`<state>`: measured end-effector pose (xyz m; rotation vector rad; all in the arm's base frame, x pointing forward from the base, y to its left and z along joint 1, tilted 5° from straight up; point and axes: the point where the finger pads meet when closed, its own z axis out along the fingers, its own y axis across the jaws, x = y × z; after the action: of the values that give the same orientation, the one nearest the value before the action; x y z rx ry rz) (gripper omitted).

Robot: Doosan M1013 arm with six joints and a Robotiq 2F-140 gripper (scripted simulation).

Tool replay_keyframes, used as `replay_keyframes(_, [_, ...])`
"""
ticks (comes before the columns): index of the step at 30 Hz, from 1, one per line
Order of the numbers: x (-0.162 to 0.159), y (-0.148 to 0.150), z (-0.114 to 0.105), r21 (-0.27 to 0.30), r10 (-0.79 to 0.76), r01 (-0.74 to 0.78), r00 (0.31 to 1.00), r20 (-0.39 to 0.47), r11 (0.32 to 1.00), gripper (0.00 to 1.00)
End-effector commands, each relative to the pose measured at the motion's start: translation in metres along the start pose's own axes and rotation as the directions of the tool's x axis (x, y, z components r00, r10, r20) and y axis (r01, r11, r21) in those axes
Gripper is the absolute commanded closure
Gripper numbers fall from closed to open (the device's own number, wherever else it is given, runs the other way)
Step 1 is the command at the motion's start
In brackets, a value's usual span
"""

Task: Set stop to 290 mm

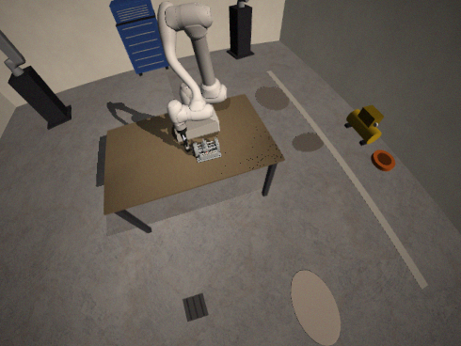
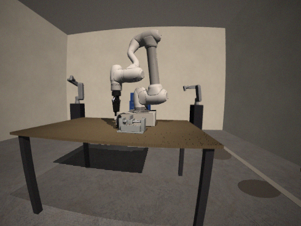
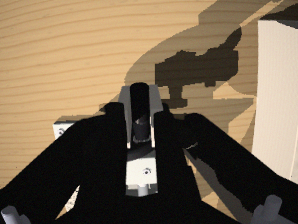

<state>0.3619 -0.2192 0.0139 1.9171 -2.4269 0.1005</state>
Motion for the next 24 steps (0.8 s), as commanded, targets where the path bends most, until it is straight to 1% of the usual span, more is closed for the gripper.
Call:
replay_keyframes(1, [0.000, -0.003, -0.003, 0.002, 0.001, -0.001, 1.000, 0.000, 1.000, 0.96])
replay_keyframes(6, [0.000, -0.015, -0.013, 0.002, 0.001, -0.001, 1.000, 0.000, 1.000, 0.96])
replay_keyframes(10, [0.000, -0.027, -0.016, 0.002, 0.001, -0.001, 1.000, 0.000, 1.000, 0.96])
replay_keyframes(16, [0.000, -0.042, -0.014, 0.002, 0.001, -0.001, 1.000, 0.000, 1.000, 0.96])
replay_keyframes(24, [0.000, -0.052, -0.009, 0.002, 0.001, -0.001, 1.000, 0.000, 1.000, 0.96])
